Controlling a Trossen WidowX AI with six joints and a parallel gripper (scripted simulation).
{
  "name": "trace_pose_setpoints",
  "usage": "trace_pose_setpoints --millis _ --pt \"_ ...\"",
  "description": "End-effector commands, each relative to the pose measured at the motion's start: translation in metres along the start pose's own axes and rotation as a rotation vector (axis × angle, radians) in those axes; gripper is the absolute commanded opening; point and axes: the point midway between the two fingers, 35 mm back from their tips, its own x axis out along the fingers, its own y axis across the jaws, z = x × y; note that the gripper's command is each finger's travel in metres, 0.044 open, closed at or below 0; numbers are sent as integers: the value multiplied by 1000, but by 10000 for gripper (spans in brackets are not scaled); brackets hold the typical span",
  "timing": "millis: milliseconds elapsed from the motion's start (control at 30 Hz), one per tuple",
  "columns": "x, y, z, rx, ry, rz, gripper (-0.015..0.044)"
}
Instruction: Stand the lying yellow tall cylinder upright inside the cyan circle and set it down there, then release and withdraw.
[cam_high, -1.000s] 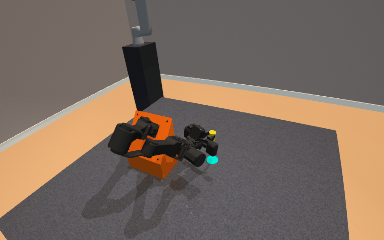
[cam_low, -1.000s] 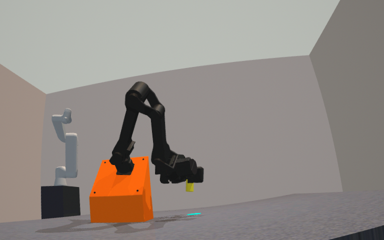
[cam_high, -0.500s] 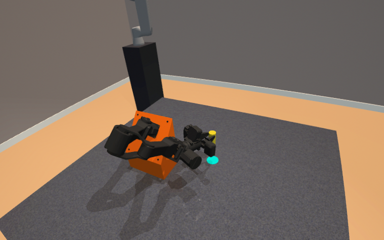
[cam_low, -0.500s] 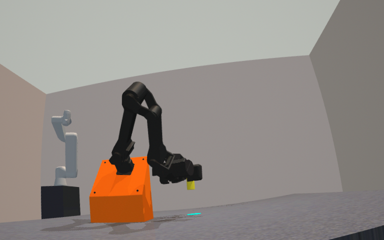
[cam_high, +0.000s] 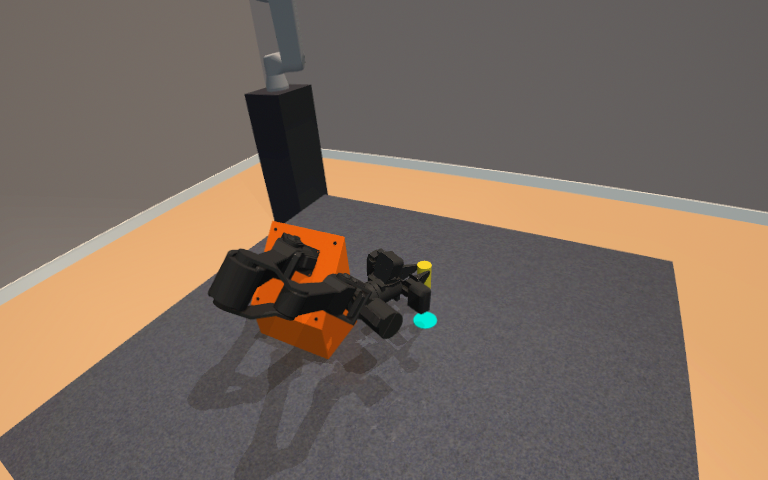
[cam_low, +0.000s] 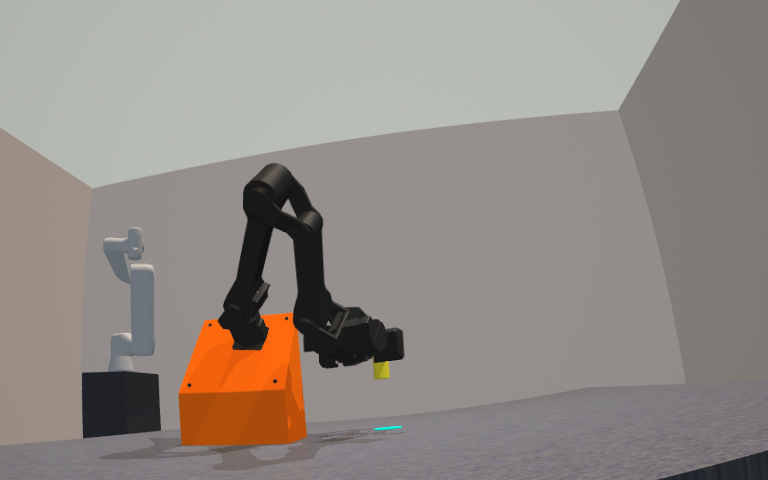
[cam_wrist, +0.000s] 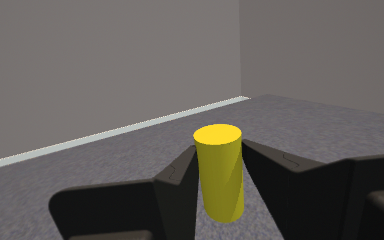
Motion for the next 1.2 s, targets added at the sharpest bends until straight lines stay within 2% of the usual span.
trace_pose_setpoints --millis 0,733,1167 --pt "0 -1 -1 -5 -6 -1 105" --pt "8 0 -85 -3 -5 2 105" --pt "12 0 -105 -40 48 21 105"
